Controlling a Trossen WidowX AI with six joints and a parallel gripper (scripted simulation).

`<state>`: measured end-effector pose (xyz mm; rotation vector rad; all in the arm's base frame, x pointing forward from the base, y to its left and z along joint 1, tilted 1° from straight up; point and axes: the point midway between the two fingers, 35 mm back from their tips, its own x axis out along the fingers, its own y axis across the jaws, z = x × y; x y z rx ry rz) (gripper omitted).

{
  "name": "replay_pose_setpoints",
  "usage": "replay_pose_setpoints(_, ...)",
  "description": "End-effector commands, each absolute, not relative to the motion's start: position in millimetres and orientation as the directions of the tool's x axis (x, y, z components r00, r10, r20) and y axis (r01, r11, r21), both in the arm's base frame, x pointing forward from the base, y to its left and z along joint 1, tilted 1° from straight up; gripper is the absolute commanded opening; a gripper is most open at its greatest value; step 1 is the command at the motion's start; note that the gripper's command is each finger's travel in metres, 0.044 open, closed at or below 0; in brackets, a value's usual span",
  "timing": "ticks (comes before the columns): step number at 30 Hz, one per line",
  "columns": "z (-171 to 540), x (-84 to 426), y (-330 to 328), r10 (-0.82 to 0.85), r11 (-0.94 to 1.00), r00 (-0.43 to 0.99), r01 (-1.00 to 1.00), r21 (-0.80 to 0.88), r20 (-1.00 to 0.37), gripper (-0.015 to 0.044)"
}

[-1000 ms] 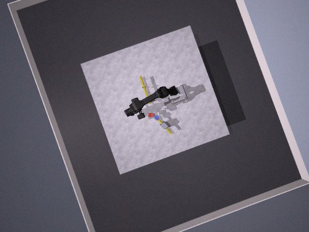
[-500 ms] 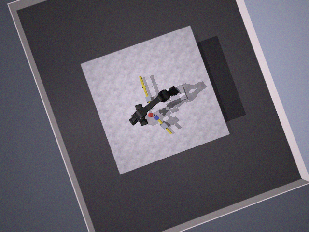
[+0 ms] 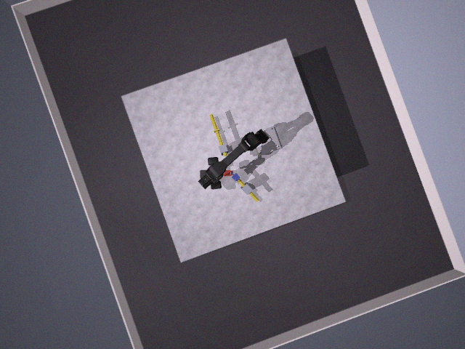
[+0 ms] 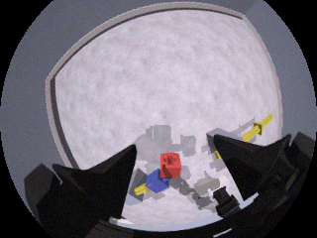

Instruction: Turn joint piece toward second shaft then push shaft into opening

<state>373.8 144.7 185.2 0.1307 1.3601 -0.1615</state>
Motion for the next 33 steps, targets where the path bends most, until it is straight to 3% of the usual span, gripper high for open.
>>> replay_pose_setpoints(1,183.5,371.9,143.9,-0.048,0.967,0.237,0.255,0.015,-0.97,0.044)
replay_pose_setpoints(33,104.8,370.4,147.3,-0.05,0.961,0.246,0.276,0.02,-0.968,0.044)
